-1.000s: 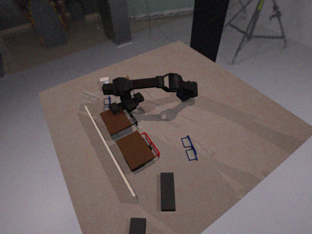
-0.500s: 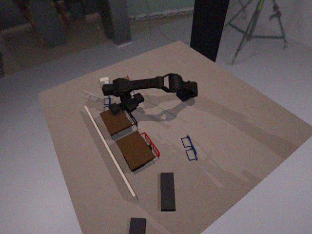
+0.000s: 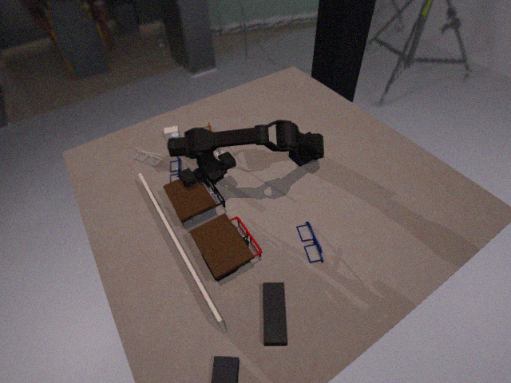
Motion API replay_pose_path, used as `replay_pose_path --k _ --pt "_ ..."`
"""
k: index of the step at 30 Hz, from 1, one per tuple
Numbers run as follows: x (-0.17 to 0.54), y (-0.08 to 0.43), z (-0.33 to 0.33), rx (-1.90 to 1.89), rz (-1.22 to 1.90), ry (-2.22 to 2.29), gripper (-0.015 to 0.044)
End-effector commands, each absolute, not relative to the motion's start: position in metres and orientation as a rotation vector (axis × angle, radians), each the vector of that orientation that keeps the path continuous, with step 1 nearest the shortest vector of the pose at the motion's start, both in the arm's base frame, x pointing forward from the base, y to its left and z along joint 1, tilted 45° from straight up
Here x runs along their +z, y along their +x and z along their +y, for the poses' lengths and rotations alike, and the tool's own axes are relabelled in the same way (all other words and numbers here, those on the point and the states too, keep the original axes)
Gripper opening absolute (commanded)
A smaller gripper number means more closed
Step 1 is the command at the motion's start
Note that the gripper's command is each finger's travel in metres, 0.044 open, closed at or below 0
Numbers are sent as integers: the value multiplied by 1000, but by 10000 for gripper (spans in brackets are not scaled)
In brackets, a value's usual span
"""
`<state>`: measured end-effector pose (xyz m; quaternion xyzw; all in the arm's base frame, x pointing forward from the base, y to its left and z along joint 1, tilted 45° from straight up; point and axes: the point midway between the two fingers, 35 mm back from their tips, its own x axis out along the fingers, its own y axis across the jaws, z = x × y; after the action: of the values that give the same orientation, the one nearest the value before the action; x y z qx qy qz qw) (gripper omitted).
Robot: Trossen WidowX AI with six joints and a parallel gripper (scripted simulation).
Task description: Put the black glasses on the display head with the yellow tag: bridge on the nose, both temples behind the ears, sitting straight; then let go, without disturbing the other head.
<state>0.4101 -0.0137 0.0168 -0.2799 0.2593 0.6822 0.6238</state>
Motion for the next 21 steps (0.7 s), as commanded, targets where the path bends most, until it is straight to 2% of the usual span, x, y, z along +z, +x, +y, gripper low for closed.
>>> replay_pose_path --k 1,10,21 --pt "21 411 -18 1566 598 -644 107" --pt "41 410 -37 1562 609 -648 107" --pt "46 375 -45 1563 611 -646 107"
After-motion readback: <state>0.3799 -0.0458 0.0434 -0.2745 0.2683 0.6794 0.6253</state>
